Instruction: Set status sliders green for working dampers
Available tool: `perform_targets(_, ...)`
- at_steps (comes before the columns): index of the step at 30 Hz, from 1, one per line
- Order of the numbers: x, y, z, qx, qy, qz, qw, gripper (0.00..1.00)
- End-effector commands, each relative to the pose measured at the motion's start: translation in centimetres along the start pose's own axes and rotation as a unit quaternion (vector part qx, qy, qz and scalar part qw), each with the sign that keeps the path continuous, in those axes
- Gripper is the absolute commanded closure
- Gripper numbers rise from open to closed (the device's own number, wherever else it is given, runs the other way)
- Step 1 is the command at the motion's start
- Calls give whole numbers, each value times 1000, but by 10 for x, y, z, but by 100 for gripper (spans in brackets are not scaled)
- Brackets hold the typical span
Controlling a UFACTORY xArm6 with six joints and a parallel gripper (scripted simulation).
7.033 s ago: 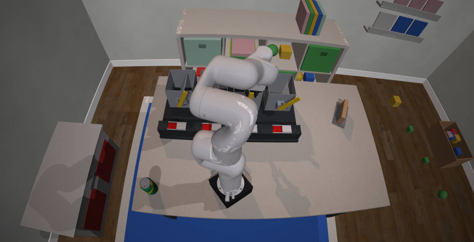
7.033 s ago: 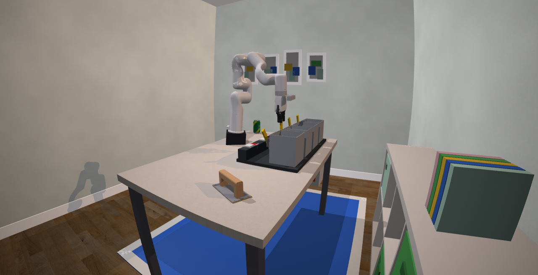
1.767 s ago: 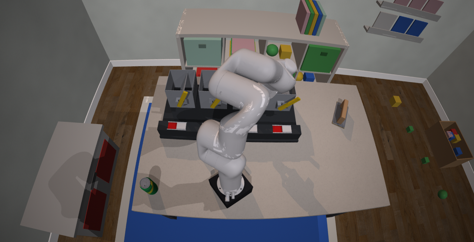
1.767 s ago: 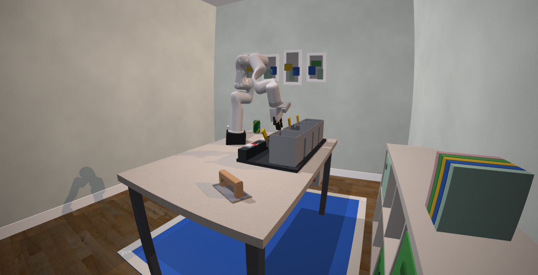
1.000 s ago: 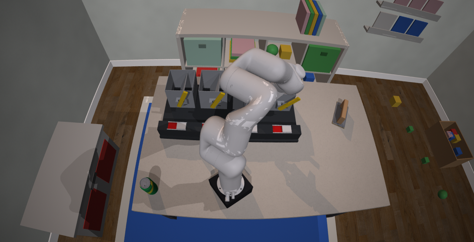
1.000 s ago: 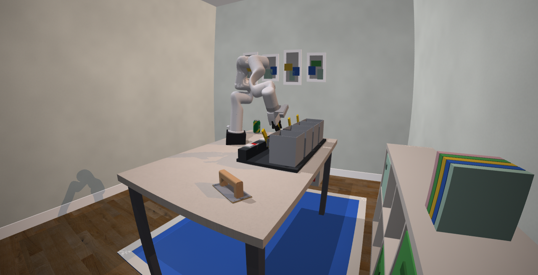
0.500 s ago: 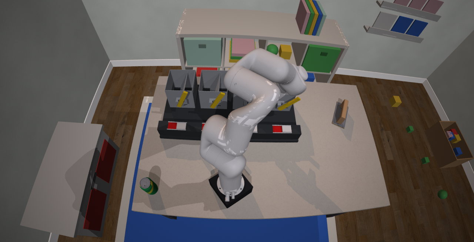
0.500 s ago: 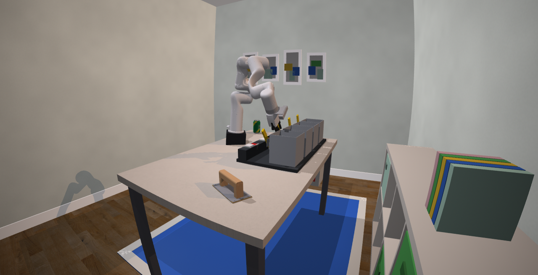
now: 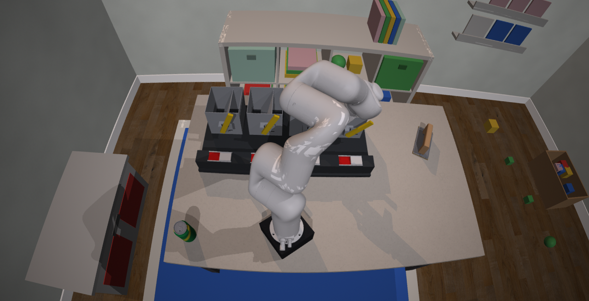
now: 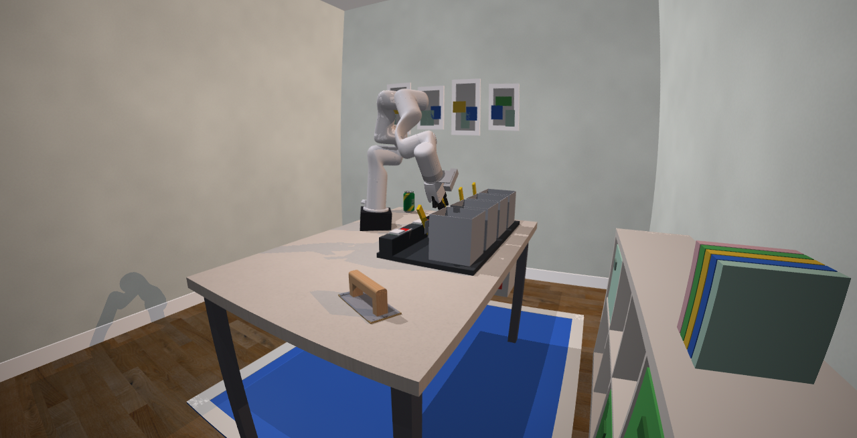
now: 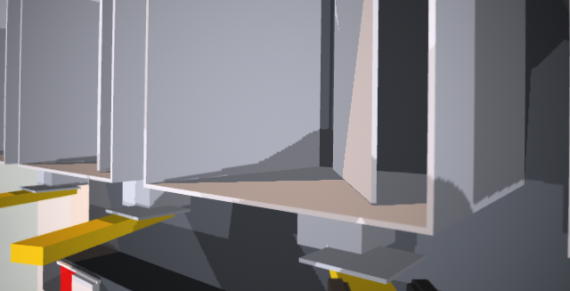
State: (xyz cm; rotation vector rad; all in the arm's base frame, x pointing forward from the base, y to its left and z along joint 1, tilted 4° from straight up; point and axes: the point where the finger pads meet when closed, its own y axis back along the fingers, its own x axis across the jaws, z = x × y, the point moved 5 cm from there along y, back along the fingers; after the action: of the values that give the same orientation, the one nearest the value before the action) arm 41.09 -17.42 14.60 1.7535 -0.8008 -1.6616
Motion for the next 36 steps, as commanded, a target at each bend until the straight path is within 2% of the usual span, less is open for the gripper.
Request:
perform_targets(1, 0, 2, -1, 1, 1, 1, 1000, 81)
perform_targets(14, 0, 2, -1, 1, 1, 1, 1000, 81)
perform_targets(15, 0, 2, -1, 1, 1, 1, 1000, 77)
perform_targets(19, 0, 2, -1, 1, 1, 1, 1000, 77)
perform_targets(20, 0, 2, -1, 1, 1, 1, 1000, 73)
perform_targets(22, 0, 2, -1, 1, 1, 1, 1000, 73)
perform_targets(23, 0, 2, -1, 1, 1, 1, 1000, 69)
perform_targets(25, 0, 2, -1, 1, 1, 1, 1000, 69)
perform_targets(26, 0, 2, -1, 1, 1, 1, 1000, 65)
perform_targets(28, 0, 2, -1, 1, 1, 1, 1000, 65)
perform_targets(29, 0, 2, -1, 1, 1, 1, 1000, 61)
perform_targets(36, 0, 2, -1, 1, 1, 1, 1000, 61)
